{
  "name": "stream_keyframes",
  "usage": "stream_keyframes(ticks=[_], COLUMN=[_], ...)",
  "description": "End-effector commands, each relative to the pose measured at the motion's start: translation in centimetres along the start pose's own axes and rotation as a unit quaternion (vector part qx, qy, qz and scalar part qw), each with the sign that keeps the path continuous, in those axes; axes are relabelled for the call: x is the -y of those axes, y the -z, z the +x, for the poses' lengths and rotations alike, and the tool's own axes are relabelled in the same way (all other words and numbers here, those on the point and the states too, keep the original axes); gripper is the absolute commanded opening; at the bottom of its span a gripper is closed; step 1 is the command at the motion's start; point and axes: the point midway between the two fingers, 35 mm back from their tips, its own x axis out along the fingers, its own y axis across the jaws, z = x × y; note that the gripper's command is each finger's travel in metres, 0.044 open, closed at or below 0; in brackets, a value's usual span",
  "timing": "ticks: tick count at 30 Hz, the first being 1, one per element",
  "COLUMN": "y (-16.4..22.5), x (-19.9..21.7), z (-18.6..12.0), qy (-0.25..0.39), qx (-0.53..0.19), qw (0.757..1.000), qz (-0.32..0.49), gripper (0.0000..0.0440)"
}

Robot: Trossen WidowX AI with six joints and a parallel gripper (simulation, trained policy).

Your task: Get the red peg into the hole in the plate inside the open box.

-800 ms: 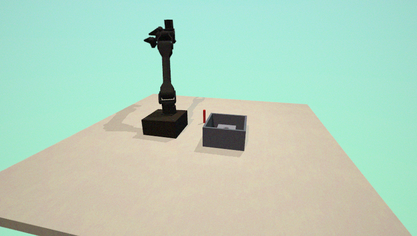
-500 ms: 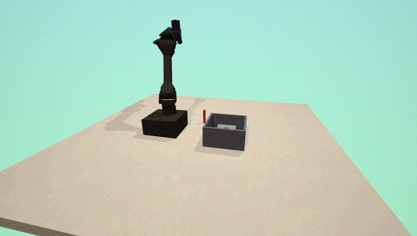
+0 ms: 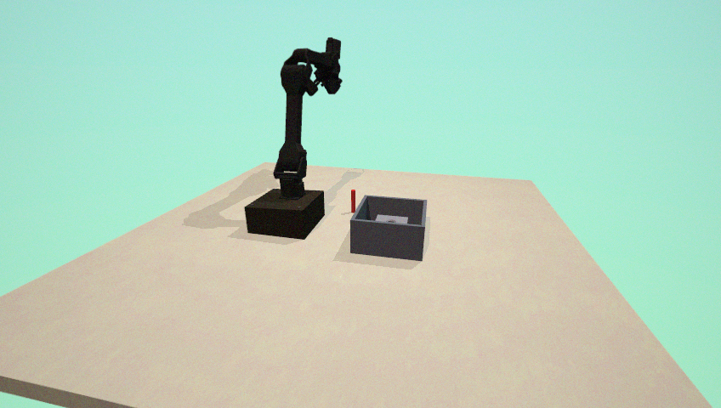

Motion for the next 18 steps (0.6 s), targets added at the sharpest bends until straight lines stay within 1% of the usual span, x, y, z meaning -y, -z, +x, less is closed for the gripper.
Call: stream_keyframes(ticks=[1,9,13,18], y=[-2.7,-9.3,-12.3,-15.5], x=[-0.7,-0.8,-0.1,1.7], z=[-2.3,-8.9,-12.6,-17.6], qy=[-0.02,-0.047,-0.05,-0.043], qx=[0.052,0.186,0.252,0.332], qw=[0.998,0.981,0.966,0.941], qz=[-0.001,0.01,0.021,0.039], gripper=[0.044,0.044,0.044,0.044])
